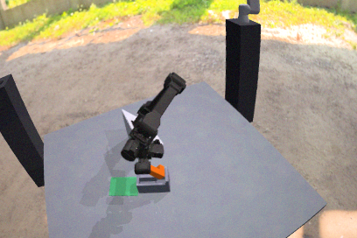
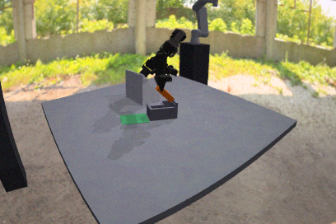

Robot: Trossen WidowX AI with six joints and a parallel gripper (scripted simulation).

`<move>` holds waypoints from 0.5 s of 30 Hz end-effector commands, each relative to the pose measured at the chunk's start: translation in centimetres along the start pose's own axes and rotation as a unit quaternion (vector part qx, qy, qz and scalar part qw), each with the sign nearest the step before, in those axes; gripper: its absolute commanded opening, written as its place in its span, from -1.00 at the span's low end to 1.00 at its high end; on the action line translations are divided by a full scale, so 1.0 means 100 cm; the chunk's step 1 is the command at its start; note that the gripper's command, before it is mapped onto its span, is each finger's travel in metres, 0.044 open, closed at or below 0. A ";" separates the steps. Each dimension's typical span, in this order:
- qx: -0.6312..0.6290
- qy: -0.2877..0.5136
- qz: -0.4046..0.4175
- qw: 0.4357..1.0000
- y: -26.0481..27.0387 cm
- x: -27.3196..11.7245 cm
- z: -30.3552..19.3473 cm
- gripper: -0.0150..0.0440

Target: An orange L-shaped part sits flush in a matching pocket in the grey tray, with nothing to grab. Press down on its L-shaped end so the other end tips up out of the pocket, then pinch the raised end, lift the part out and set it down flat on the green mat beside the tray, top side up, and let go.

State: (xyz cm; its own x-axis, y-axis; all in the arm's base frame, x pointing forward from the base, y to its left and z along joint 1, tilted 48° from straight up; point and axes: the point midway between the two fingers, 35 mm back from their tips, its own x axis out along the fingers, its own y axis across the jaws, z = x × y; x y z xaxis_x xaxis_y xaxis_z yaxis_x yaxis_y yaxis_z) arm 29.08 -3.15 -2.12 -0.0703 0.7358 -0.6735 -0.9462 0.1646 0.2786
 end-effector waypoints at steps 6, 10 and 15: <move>0.000 0.003 0.000 1.000 0.003 0.000 -0.038 -0.49; 0.000 0.004 0.000 1.000 0.005 0.000 -0.059 -0.49; 0.000 0.005 0.000 1.000 0.007 0.000 -0.084 -0.49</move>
State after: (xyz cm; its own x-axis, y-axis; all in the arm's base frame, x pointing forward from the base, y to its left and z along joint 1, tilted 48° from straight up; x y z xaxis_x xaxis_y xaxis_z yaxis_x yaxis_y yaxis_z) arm 26.38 -7.42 -6.61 -0.0726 0.7337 -0.6756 -0.9447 0.1666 0.2825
